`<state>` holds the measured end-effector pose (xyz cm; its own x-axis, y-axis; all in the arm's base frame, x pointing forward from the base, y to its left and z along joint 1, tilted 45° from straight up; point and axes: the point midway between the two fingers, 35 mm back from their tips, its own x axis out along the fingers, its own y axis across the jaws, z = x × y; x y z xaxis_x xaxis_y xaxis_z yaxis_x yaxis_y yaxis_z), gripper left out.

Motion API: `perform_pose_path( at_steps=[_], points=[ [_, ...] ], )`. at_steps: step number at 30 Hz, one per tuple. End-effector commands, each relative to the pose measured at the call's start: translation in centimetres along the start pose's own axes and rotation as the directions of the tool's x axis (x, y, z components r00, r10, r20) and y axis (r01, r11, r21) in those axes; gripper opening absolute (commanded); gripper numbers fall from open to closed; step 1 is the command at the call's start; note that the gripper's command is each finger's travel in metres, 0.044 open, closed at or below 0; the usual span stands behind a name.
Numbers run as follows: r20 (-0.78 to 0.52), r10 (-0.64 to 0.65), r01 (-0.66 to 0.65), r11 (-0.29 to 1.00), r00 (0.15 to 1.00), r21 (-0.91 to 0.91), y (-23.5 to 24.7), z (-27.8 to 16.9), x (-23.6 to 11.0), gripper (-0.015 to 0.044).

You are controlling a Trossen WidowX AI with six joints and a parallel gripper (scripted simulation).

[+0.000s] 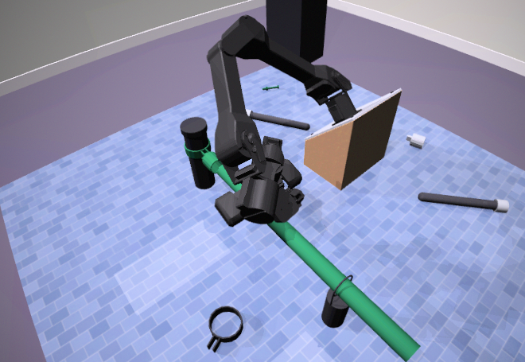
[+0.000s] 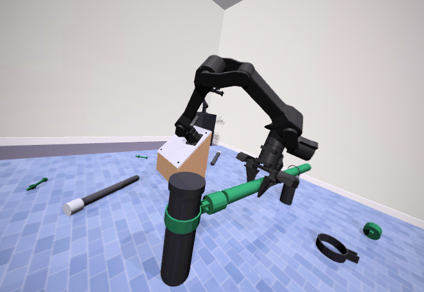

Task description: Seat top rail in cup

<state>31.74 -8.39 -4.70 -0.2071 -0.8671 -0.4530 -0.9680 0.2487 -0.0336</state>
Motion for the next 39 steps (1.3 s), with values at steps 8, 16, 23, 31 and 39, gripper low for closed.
perform_pose_path(
  at_steps=[8, 16, 23, 31, 39],
  points=[
    [0.000, -0.010, 0.010, 1.000, 1.000, 0.007, -0.8, -0.2, -0.6, 0.0000],
    [-0.001, -0.009, 0.009, 1.000, 1.000, 0.005, -0.9, -0.5, -0.5, 0.0000],
    [-0.002, -0.003, 0.003, 1.000, 1.000, -0.002, -0.7, -1.4, 0.0, 0.0000],
    [-0.003, 0.003, -0.003, 1.000, 1.000, -0.008, -0.4, -2.2, 0.5, 0.0000],
    [-0.003, 0.003, -0.003, 1.000, 1.000, -0.008, -0.4, -2.2, 0.5, 0.0000]
  ],
)
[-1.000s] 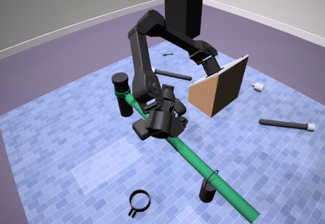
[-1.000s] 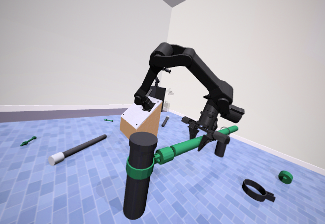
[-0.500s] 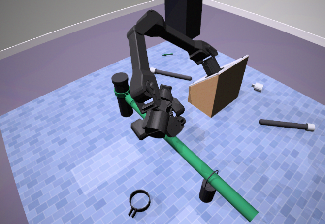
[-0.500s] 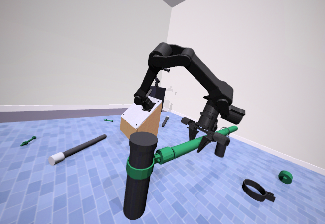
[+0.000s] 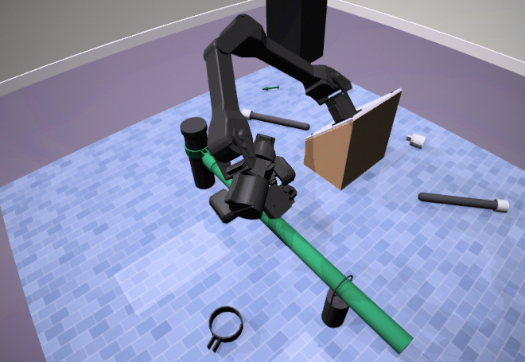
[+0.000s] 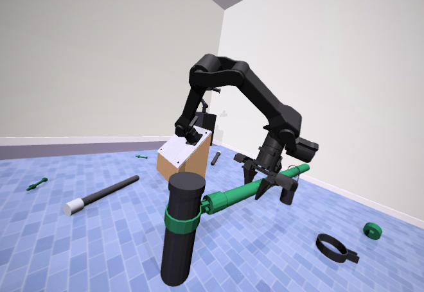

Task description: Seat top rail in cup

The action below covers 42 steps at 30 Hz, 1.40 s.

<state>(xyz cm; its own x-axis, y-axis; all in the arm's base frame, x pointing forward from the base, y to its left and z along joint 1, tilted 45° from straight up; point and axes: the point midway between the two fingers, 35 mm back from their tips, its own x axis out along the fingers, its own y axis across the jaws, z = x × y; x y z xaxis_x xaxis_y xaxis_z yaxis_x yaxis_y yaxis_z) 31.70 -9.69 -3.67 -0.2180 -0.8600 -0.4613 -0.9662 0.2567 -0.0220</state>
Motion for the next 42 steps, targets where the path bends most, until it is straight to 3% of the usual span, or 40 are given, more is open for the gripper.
perform_pose_path(
  at_steps=[1, 42],
  points=[
    [-0.012, -0.009, 0.009, 1.000, 1.000, -0.001, -0.08, -0.74, -0.19, 0.0000],
    [-0.001, 0.000, 0.000, 1.000, 1.000, 0.001, 0.02, -0.08, -0.03, 0.0000]
  ],
)
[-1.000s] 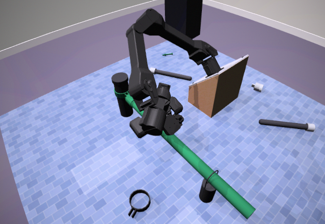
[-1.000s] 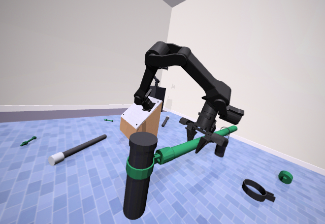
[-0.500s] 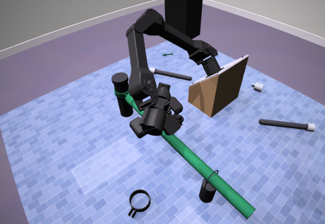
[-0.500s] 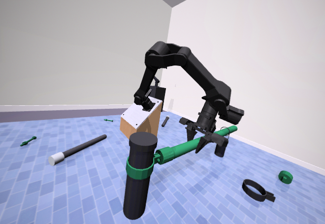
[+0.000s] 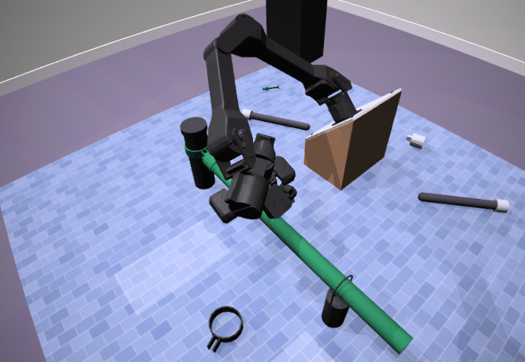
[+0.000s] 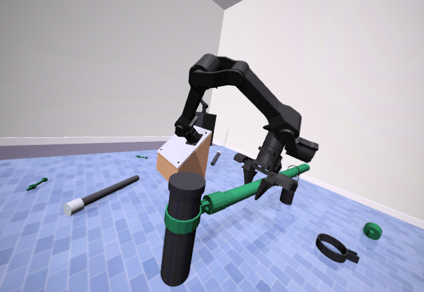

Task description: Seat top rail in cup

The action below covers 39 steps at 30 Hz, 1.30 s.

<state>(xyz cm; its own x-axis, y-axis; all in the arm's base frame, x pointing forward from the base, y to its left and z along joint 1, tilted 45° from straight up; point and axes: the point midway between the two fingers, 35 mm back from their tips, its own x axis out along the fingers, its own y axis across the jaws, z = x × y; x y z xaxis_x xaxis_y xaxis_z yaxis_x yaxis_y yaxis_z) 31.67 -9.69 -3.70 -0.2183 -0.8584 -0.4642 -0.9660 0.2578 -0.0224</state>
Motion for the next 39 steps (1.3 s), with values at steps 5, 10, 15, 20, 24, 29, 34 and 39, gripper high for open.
perform_pose_path(
  at_steps=[5, 10, 15, 20, 24, 29, 34, 39],
  points=[
    [-0.006, -0.001, 0.001, 1.000, 1.000, 0.000, -0.01, -0.20, -0.09, 0.0000],
    [-0.009, -0.001, 0.001, 1.000, 1.000, 0.000, -0.02, -0.29, -0.13, 0.0000],
    [-0.011, -0.001, 0.001, 1.000, 1.000, -0.001, -0.03, -0.39, -0.17, 0.0000],
    [-0.013, -0.001, 0.001, 1.000, 1.000, -0.001, -0.05, -0.50, -0.20, 0.0000],
    [-0.014, -0.001, 0.001, 1.000, 1.000, -0.001, -0.06, -0.59, -0.21, 0.0000],
    [-0.014, -0.001, 0.001, 1.000, 1.000, -0.001, -0.07, -0.69, -0.22, 0.0000],
    [-0.014, -0.001, 0.001, 1.000, 1.000, -0.001, -0.09, -0.80, -0.22, 0.0000],
    [-0.014, -0.001, 0.001, 1.000, 1.000, -0.001, -0.11, -0.90, -0.24, 0.0000]
  ],
)
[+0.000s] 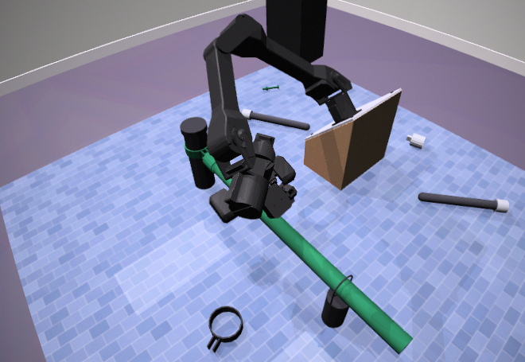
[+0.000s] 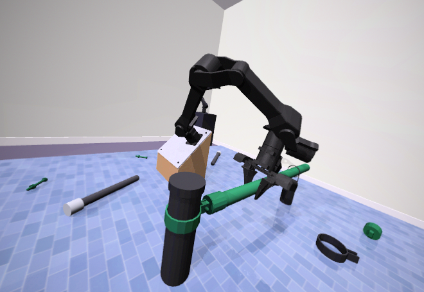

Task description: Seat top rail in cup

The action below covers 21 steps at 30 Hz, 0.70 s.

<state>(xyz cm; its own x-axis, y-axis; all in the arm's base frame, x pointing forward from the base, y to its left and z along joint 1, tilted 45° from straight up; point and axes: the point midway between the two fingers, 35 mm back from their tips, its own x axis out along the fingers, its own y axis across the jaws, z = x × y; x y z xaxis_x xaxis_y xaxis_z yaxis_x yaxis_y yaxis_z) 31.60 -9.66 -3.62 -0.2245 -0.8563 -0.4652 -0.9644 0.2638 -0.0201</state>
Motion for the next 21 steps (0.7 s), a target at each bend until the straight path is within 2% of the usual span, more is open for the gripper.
perform_pose_path(
  at_steps=[1, 21],
  points=[
    [-0.015, -0.008, 0.008, 1.000, 1.000, -0.002, -0.19, -0.86, -0.20, 0.0000],
    [0.001, 0.002, -0.002, 1.000, 1.000, -0.001, 0.01, -0.05, 0.00, 0.0000]
  ],
)
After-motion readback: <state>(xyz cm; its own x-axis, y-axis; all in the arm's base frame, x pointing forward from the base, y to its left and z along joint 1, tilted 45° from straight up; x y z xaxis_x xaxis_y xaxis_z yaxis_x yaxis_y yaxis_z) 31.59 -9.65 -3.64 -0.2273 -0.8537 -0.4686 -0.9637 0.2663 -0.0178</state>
